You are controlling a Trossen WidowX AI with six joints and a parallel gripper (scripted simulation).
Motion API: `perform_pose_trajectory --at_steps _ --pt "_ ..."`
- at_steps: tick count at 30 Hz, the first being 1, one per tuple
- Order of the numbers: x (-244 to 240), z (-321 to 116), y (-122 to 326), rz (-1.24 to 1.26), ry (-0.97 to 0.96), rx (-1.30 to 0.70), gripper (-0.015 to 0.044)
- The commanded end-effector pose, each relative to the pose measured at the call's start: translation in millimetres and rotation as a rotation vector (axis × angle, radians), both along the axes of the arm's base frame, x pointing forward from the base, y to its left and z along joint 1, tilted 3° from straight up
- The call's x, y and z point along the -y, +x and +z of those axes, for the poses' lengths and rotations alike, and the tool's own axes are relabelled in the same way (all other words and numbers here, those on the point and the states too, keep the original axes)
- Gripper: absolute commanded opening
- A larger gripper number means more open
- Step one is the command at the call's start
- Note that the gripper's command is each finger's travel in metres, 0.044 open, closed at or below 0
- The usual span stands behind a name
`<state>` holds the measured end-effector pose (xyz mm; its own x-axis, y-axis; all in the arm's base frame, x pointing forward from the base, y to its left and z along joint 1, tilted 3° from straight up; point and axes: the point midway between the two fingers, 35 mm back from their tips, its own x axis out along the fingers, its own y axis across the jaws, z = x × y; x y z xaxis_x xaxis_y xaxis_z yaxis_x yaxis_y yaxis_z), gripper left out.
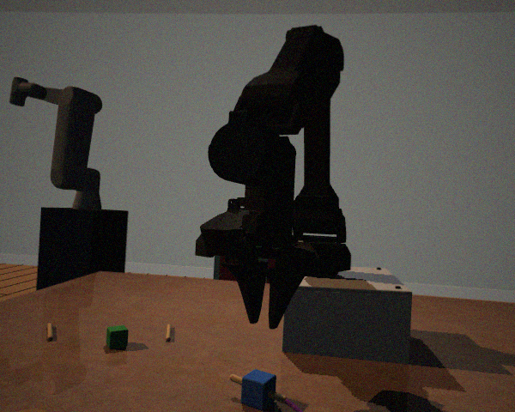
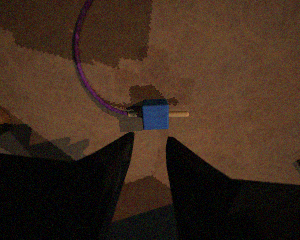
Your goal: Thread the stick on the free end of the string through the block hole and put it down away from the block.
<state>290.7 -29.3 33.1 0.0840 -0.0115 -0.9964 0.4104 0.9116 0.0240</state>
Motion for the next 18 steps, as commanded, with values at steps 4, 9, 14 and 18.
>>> perform_pose_trajectory --at_steps 4,9,14,18 --pt "18 0 -8 0.952 -0.084 -0.029 0.0123" --pt "22 0 -10 1.225 -0.105 -0.036 0.0123" --pt "27 0 -12 1.496 -0.125 -0.043 0.0123" --pt "29 0 -13 1.71 -0.139 -0.047 0.0123"
